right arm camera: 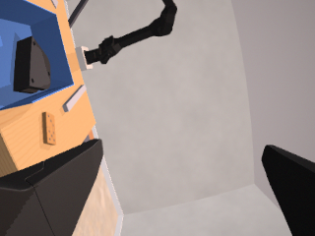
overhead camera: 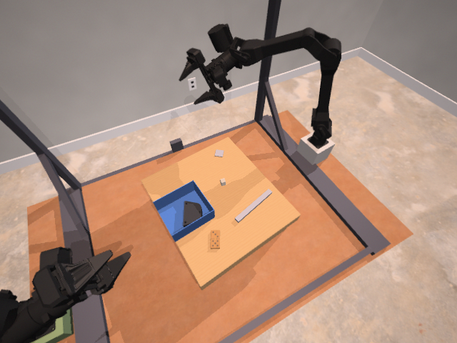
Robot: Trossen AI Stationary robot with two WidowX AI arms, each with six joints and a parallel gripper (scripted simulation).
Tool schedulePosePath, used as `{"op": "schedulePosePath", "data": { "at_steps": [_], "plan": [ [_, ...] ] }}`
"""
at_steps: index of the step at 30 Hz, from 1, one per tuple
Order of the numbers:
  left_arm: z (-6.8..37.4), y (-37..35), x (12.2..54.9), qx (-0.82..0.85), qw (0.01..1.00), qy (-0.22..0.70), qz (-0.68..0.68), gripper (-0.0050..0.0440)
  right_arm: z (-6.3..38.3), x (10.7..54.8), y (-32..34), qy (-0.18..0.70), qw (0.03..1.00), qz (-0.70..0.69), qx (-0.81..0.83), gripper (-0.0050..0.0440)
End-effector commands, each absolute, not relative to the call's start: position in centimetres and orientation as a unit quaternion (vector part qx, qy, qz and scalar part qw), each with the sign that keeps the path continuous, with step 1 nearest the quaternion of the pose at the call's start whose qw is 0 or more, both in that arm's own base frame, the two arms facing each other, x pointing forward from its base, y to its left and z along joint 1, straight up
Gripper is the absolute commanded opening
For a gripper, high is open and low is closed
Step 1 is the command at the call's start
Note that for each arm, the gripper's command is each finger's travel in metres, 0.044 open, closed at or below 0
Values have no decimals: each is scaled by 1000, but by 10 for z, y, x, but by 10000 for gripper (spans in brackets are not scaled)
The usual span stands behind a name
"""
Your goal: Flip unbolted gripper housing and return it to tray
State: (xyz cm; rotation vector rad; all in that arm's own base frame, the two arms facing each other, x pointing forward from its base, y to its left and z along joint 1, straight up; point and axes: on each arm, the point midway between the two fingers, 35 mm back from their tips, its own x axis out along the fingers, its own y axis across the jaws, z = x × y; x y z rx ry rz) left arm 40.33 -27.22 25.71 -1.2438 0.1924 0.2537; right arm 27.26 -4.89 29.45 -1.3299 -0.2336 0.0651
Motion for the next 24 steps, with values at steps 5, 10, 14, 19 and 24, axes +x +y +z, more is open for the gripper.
{"op": "schedulePosePath", "data": {
  "at_steps": [5,10,14,19,24],
  "plan": [
    [269,-271,402,-589,796,84,112,440,301,272,-48,-114,777,26,-619,440],
    [269,-271,402,-589,796,84,112,440,301,272,-48,-114,777,26,-619,440],
    [269,-271,402,-589,796,84,112,440,301,272,-48,-114,777,26,-619,440],
    [269,-268,405,-581,801,86,113,440,302,275,-49,-109,785,30,-609,389],
    [268,-227,429,-494,853,117,117,440,304,308,-47,-49,865,71,-494,269]
  ]
}}
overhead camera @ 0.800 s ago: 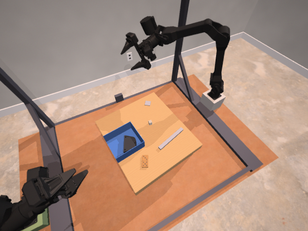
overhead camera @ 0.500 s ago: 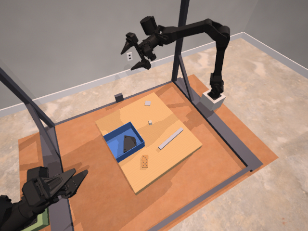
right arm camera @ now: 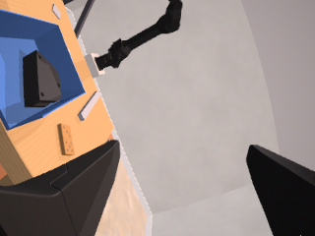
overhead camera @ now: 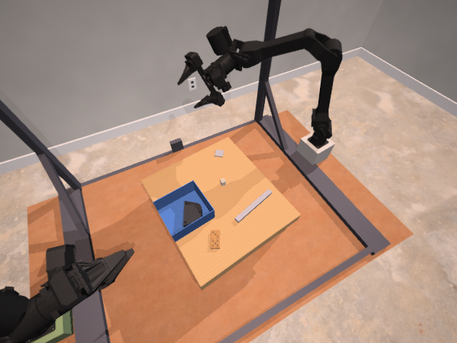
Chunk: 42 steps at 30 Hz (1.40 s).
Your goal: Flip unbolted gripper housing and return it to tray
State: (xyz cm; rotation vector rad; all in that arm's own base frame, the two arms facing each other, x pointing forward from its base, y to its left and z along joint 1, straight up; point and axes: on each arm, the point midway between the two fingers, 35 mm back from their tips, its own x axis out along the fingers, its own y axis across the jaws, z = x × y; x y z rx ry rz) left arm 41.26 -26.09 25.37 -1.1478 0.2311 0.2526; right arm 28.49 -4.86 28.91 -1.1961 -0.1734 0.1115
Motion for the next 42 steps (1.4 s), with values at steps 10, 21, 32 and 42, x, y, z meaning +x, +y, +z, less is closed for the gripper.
{"op": "schedulePosePath", "data": {
  "at_steps": [10,21,32,42],
  "plan": [
    [268,-187,447,-410,893,148,115,440,301,338,-39,19,916,102,-387,77],
    [268,-125,463,-283,934,191,100,440,282,374,-15,154,950,132,-236,0],
    [269,-71,467,-176,956,224,76,440,261,393,14,278,943,130,-131,0],
    [271,-23,462,-77,965,247,47,440,239,400,45,393,912,101,-63,0]
  ]
}}
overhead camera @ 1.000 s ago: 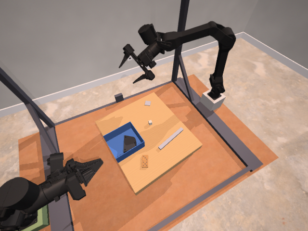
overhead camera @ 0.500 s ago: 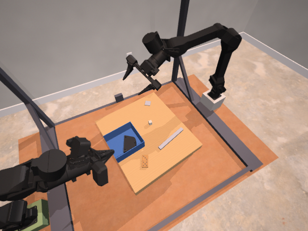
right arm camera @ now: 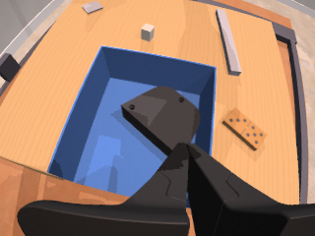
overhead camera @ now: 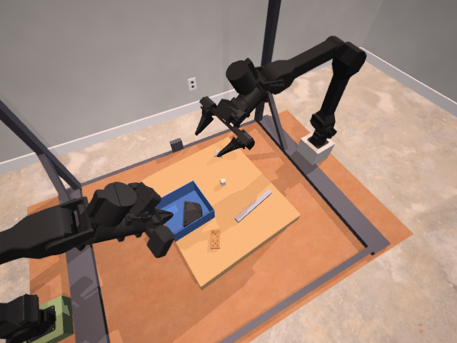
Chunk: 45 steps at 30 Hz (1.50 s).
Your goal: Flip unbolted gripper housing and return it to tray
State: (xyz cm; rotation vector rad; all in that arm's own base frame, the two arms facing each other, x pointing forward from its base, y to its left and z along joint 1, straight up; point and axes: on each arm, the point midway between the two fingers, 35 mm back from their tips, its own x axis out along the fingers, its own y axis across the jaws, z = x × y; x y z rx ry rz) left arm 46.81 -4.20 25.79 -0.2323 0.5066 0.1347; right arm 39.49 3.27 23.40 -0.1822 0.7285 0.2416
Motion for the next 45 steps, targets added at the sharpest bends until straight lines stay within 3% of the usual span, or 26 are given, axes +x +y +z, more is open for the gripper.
{"op": "schedulePosePath", "data": {
  "at_steps": [1,10,36,45],
  "plan": [
    [271,-23,462,-77,965,247,47,440,239,400,45,393,912,101,-63,0],
    [273,11,454,-7,966,258,22,440,221,392,66,484,872,64,-35,0],
    [273,12,454,-6,966,258,22,440,222,397,66,485,872,64,-35,0],
    [273,12,454,-6,966,258,22,440,228,460,58,483,873,63,-36,0]
  ]
}}
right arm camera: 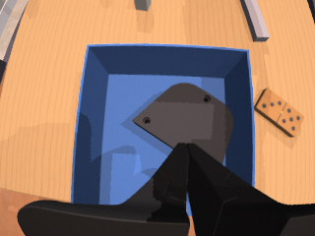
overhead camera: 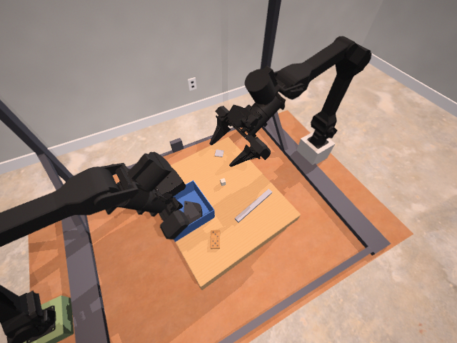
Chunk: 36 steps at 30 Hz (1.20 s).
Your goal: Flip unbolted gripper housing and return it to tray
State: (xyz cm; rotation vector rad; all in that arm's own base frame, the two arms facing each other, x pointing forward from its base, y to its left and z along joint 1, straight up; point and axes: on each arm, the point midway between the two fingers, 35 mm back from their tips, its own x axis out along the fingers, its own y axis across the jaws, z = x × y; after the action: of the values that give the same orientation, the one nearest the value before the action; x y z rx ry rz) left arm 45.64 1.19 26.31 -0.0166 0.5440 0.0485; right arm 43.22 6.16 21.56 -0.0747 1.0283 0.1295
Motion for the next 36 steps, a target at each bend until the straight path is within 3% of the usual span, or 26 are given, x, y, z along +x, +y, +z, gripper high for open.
{"op": "schedulePosePath", "data": {
  "at_steps": [1,36],
  "plan": [
    [273,12,454,-6,966,258,22,440,228,464,57,483,873,63,-36,0],
    [273,12,454,-6,966,258,22,440,211,470,56,483,873,63,-36,0]
  ]
}}
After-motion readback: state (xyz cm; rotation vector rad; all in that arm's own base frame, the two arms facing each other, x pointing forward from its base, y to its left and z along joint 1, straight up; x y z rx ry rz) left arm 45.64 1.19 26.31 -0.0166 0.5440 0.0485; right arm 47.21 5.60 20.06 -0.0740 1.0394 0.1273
